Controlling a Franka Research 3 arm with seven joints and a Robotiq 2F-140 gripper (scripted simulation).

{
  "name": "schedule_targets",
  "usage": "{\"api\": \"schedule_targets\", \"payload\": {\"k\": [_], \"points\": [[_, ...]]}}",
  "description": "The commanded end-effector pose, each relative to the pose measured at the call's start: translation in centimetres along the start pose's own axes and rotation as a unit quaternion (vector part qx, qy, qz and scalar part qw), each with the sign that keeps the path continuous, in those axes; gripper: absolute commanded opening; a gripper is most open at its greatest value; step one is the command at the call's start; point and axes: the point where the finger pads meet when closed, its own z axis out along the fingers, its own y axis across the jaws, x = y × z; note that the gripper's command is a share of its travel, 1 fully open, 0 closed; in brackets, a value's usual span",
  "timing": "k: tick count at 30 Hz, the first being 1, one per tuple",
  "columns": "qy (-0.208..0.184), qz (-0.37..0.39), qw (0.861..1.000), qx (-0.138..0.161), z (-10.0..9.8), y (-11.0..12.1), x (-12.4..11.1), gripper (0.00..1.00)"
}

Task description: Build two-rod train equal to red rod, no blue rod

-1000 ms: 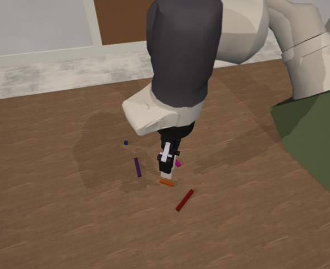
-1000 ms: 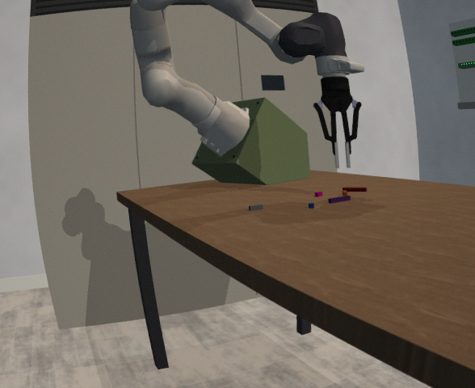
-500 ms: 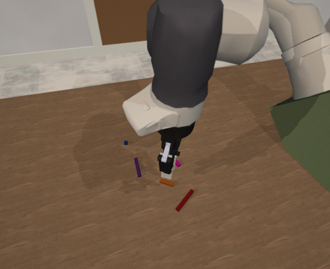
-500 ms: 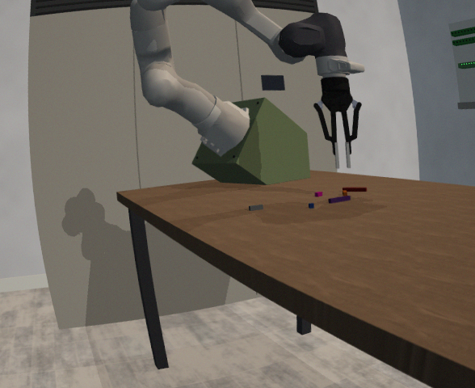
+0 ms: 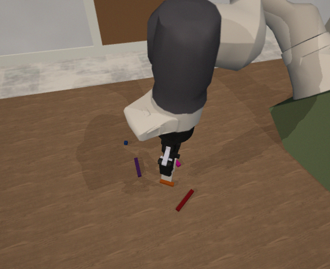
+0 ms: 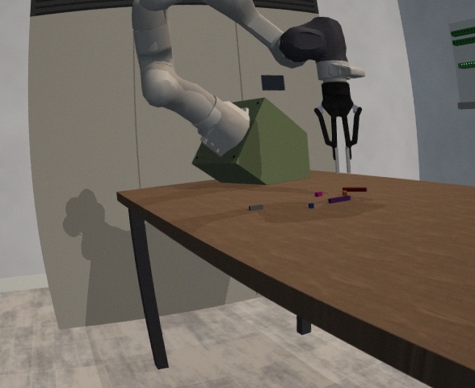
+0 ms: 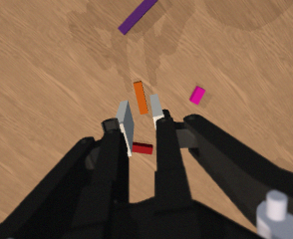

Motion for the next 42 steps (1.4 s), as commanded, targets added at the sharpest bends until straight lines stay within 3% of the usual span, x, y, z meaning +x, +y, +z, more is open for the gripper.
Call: {"api": "schedule_targets", "payload": {"k": [1,23,42], "points": [[0.0,0.003,1.0,0.001,0.7,0.0,0.0,0.15],[0.0,0.003,1.0,0.001,3.5,-0.1,0.0,0.15],[0.0,0.003,1.0,0.001,3.9,-0.1,0.0,0.15]]}}
